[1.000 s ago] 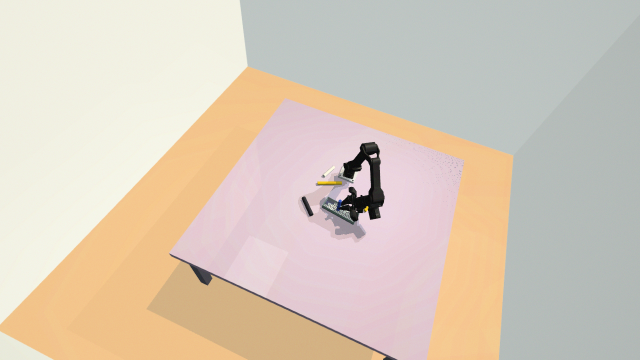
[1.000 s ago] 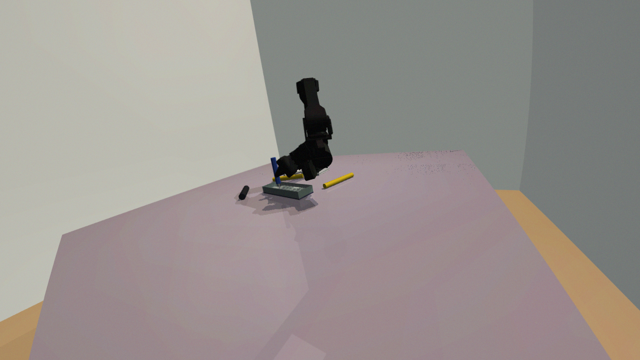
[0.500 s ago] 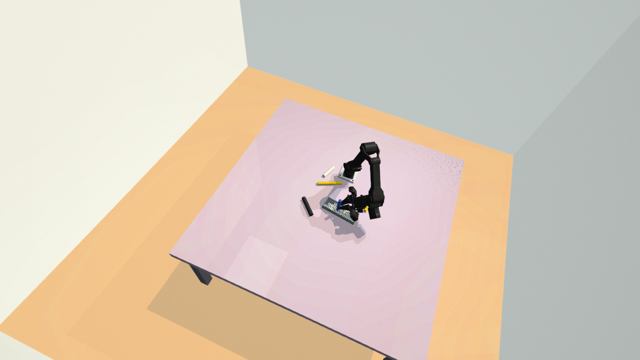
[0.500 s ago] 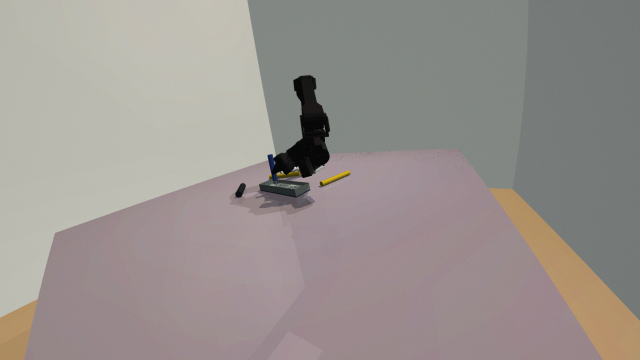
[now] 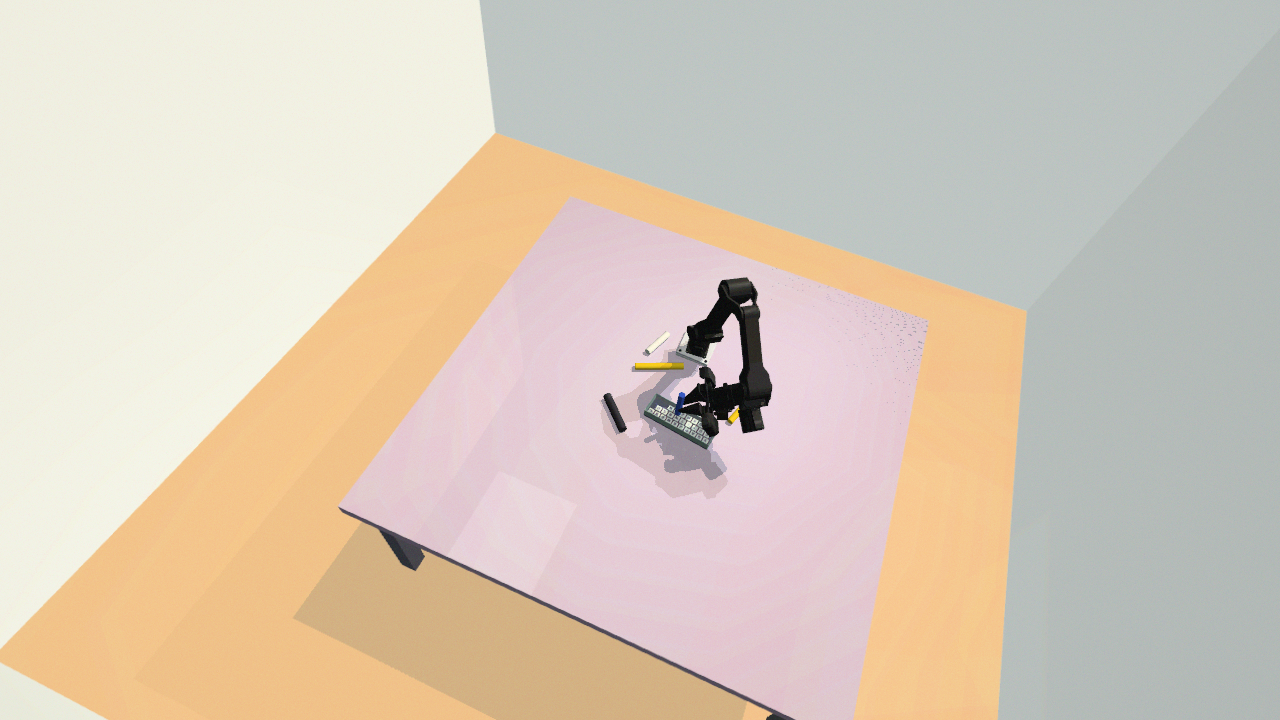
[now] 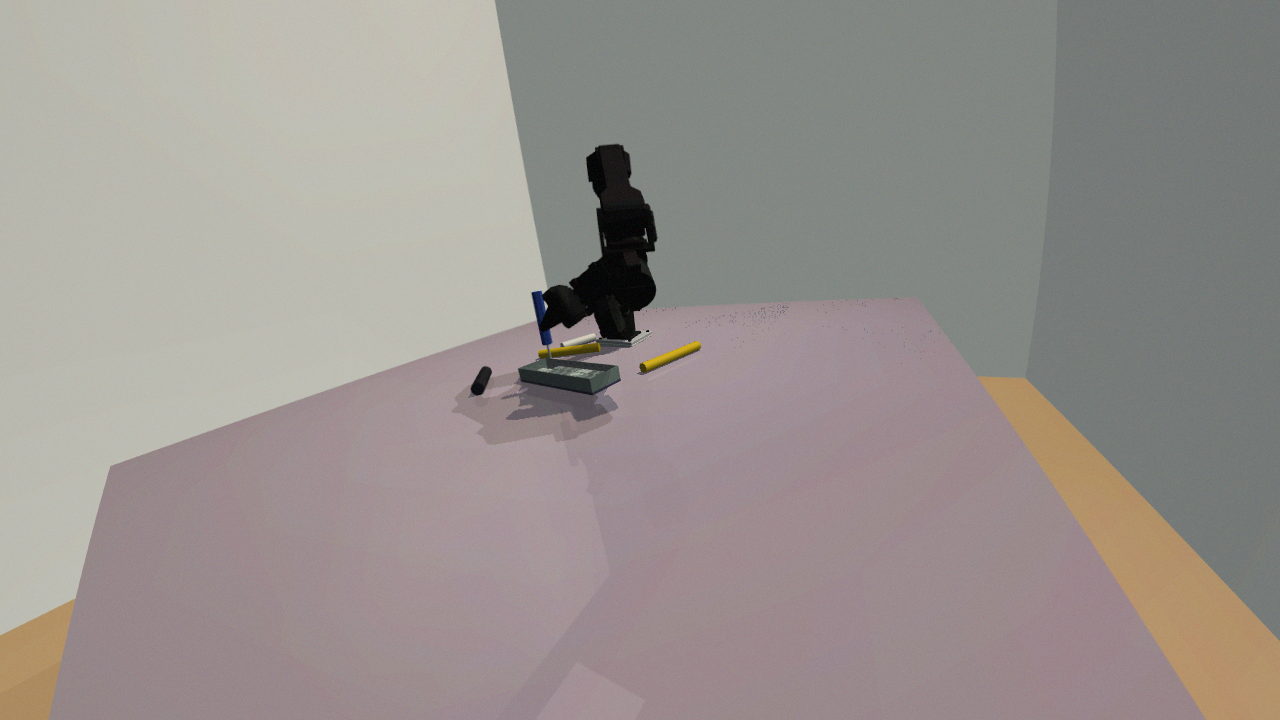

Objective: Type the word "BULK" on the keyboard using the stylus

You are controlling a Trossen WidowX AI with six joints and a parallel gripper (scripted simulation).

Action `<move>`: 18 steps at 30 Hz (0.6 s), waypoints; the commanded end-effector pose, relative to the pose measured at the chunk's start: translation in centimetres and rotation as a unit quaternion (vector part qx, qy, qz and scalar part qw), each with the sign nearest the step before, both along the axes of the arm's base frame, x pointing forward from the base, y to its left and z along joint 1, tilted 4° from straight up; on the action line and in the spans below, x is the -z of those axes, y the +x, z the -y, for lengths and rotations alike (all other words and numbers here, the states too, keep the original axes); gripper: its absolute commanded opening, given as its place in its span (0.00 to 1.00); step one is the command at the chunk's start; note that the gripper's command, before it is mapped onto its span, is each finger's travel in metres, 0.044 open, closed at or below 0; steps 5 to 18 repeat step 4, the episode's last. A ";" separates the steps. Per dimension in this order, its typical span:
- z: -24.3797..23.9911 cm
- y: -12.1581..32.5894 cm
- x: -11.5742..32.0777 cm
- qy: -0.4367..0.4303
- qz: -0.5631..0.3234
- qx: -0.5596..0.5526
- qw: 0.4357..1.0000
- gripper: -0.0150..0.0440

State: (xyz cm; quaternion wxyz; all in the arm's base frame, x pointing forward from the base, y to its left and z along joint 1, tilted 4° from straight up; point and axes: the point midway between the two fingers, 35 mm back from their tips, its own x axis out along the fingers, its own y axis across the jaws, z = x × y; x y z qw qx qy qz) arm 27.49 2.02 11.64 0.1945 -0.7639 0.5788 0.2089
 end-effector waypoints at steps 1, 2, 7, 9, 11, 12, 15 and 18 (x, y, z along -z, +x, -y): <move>0.0 0.0 0.0 0.000 0.001 0.000 1.000 0.39; 0.0 0.0 0.0 0.000 0.001 0.000 1.000 0.39; 0.0 0.0 0.0 0.000 0.001 0.000 1.000 0.39; 0.0 0.0 0.0 0.000 0.001 0.000 1.000 0.39; 0.0 0.0 0.0 0.000 0.001 0.000 1.000 0.39; 0.0 0.0 0.0 0.000 0.001 0.000 1.000 0.39; 0.0 0.0 0.0 0.000 0.001 0.000 1.000 0.39; 0.0 0.0 0.0 0.000 0.001 0.000 1.000 0.39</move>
